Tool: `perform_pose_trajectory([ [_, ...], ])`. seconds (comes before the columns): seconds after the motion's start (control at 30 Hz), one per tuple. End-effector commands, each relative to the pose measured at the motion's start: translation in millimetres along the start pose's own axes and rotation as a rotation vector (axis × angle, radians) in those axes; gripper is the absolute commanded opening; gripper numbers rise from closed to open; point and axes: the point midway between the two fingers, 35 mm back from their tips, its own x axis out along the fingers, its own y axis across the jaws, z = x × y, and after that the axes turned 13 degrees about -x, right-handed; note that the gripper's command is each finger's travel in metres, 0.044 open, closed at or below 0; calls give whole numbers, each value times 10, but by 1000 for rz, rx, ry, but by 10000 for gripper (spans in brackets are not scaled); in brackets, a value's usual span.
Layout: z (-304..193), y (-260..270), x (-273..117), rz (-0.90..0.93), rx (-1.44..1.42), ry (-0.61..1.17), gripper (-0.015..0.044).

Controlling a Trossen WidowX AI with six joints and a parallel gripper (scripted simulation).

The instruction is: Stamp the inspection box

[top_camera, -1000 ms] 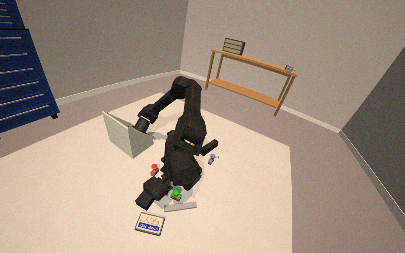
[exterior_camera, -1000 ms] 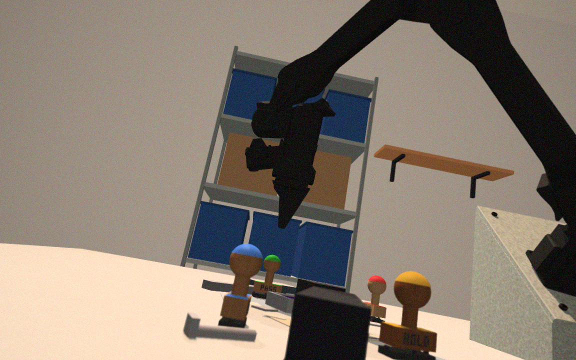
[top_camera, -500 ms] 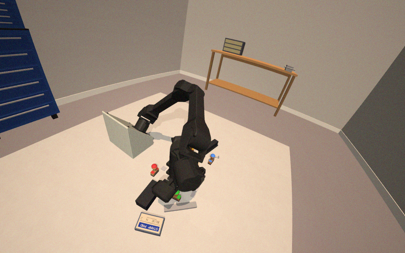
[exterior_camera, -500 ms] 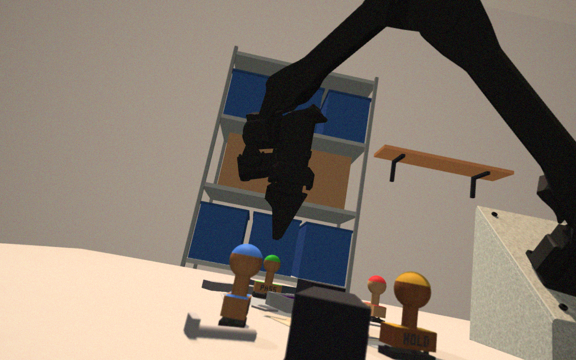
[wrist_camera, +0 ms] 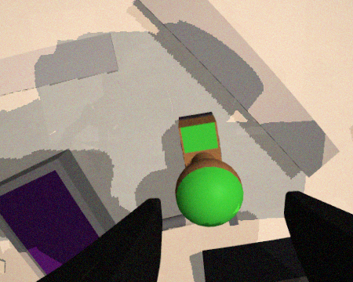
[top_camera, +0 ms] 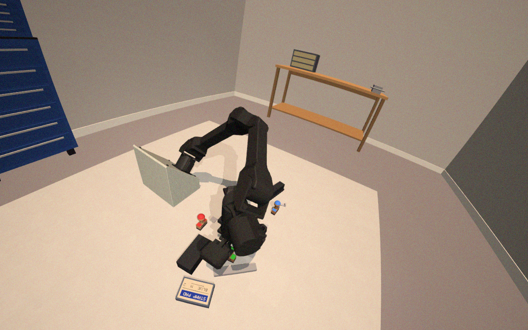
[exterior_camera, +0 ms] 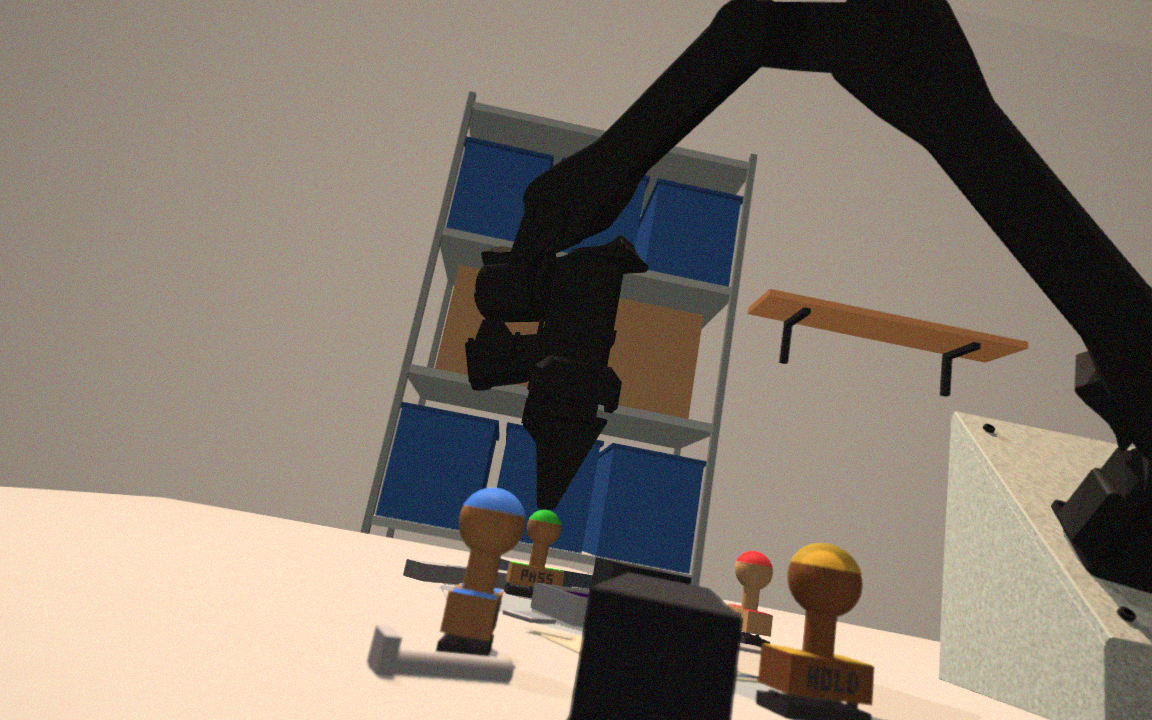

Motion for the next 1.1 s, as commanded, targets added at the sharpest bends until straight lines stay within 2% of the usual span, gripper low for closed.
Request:
perform_pose_trajectory([
  [0.0, -3, 6, 76, 6, 10, -4, 213],
  [0.87, -6, 46, 451, 10, 9, -5, 213],
  [1.0, 1, 42, 426, 4, -1, 0, 108],
  [1.07, 1, 42, 426, 4, -1, 0, 95],
])
